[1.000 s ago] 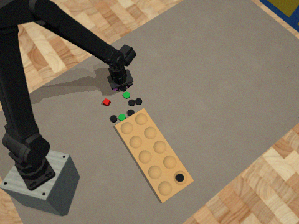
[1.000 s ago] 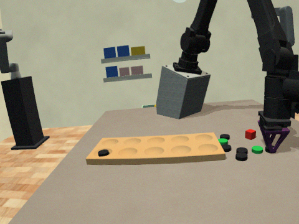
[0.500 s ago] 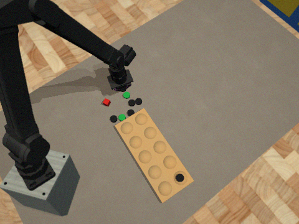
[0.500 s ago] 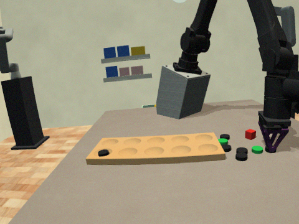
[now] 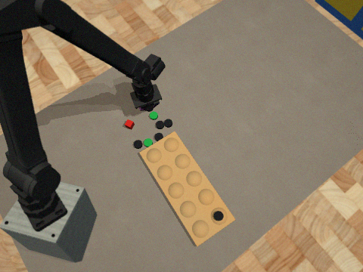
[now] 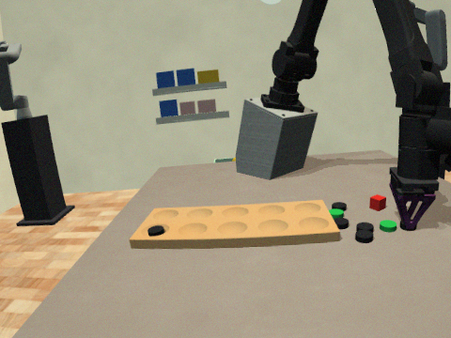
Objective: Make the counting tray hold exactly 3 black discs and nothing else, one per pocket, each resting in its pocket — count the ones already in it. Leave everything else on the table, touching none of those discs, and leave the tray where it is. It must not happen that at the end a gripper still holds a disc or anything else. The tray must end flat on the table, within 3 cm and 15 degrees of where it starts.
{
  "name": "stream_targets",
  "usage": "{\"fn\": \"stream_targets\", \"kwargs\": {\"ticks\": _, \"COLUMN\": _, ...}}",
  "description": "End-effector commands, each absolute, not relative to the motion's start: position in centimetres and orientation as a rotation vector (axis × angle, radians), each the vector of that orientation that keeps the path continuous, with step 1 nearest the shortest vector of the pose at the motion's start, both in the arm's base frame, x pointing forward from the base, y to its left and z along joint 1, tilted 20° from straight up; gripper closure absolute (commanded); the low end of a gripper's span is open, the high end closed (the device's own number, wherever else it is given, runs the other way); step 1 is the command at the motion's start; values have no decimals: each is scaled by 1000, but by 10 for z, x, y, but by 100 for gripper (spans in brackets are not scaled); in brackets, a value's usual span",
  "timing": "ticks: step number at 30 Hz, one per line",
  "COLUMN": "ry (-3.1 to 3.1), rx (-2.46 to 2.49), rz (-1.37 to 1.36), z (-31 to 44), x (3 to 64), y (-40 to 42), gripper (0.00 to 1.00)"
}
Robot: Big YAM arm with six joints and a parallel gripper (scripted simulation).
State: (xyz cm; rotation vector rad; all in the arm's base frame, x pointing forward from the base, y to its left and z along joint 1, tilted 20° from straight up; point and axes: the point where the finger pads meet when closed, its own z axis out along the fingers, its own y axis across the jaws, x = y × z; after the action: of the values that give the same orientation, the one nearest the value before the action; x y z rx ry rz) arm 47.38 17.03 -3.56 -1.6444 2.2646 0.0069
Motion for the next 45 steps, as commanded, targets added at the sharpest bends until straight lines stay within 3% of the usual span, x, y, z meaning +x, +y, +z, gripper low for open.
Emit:
{"fn": "stream_targets", "kwargs": {"ticks": 1, "ry": 2242, "rx": -1616, "rz": -5, "z": -26, "x": 491, "y": 179, "gripper": 100}}
{"fn": "stream_targets", "kwargs": {"ticks": 17, "ry": 2240, "rx": -1615, "rz": -6, "z": -24, "x": 491, "y": 179, "gripper": 100}}
{"fn": "stream_targets", "kwargs": {"ticks": 28, "ry": 2216, "rx": -1608, "rz": -23, "z": 78, "x": 470, "y": 153, "gripper": 100}}
{"fn": "stream_targets", "kwargs": {"ticks": 35, "ry": 2256, "rx": -1652, "rz": 6, "z": 61, "x": 453, "y": 153, "gripper": 100}}
{"fn": "stream_targets", "kwargs": {"ticks": 45, "ry": 2265, "rx": -1645, "rz": -20, "z": 52, "x": 485, "y": 61, "gripper": 100}}
